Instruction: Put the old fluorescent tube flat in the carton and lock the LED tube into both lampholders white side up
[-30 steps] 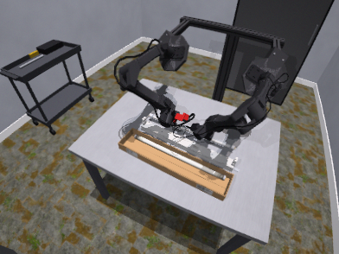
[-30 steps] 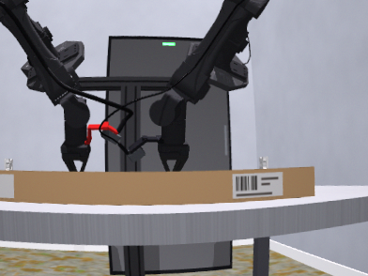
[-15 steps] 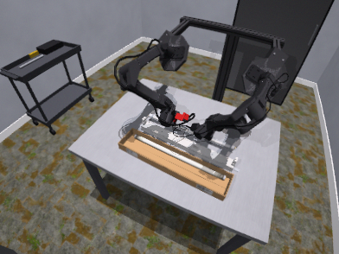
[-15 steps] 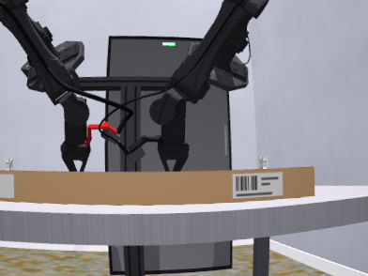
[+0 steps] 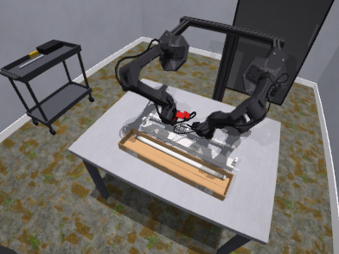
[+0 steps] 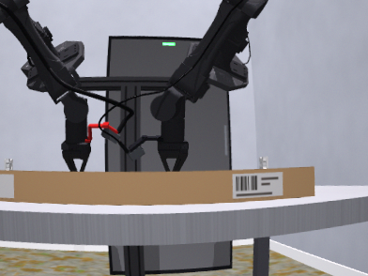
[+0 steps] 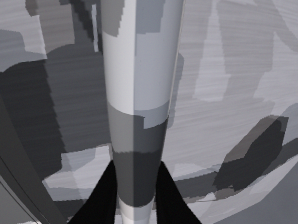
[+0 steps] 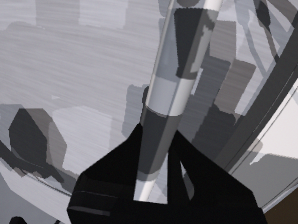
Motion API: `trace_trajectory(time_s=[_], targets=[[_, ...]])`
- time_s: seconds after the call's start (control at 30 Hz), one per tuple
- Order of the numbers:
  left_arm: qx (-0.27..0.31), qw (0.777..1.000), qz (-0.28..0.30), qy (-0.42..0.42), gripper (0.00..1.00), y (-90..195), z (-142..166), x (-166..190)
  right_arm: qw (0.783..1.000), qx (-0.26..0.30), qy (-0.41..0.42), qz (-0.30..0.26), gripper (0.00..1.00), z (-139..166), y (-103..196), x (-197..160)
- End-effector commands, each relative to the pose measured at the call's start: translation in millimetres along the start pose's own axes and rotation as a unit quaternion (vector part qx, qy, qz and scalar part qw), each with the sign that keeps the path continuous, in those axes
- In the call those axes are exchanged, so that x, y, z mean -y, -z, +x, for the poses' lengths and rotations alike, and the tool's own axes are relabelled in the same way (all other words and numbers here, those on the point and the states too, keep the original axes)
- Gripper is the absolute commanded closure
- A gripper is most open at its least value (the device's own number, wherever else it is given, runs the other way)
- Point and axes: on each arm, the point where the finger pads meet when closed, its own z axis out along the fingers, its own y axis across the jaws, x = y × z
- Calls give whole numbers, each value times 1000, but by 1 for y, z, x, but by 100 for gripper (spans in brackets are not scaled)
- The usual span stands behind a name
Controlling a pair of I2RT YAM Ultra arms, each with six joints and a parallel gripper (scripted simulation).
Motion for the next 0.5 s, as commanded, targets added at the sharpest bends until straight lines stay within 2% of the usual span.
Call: trace_trajectory(time_s=[0.0,0.37,0.4,0.47], targets=[[3,1000,-21,-20,89,2,-8,9,1000,3,22,20,89,-10,1,-9],[3,998,-55,-23,89,3,-7,11,998,4,21,58,89,-10,2,-9],[5,999,-39,-29,89,3,-7,19,999,9,29,39,89,-11,1,-18],[5,999,-39,-29,89,3,-7,19,999,9,29,39,89,-11,1,-18]])
